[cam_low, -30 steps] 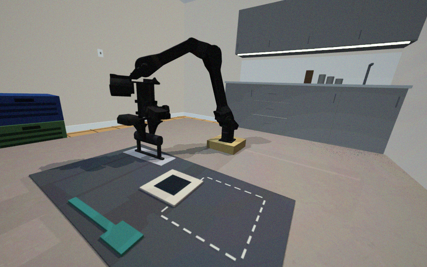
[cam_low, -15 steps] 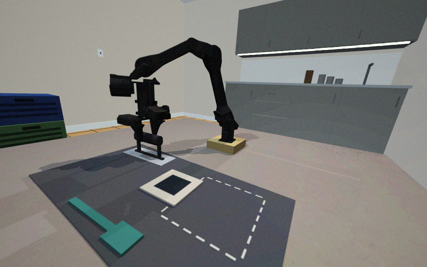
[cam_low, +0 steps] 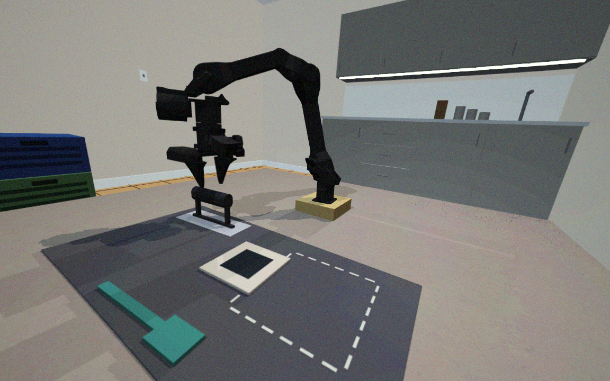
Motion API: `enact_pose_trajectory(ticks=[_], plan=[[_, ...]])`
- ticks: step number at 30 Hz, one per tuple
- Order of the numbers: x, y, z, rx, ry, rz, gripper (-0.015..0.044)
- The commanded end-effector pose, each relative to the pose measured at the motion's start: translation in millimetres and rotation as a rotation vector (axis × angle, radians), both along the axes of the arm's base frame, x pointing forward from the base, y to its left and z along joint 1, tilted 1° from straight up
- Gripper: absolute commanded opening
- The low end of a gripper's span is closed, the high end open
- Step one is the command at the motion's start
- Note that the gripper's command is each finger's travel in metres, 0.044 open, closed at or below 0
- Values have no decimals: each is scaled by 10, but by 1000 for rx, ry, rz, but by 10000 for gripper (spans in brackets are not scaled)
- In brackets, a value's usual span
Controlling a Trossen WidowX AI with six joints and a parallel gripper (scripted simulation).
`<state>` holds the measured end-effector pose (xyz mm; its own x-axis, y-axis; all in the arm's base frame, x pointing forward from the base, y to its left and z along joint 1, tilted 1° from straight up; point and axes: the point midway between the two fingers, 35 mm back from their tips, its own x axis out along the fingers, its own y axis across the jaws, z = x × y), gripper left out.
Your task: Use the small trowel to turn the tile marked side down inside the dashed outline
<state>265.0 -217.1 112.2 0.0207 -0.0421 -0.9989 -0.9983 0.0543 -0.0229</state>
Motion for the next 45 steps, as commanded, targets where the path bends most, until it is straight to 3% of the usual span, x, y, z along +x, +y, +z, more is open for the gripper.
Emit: enact_pose_trajectory(ticks=[1, 5, 17, 45], plan=[[-12, 16, 81, 4, 1, -6, 270], [-2, 4, 168, -8, -10, 0, 300], [-140, -279, 142, -30, -4, -118, 300], [-185, -219, -67, 176, -272, -1014, 300]])
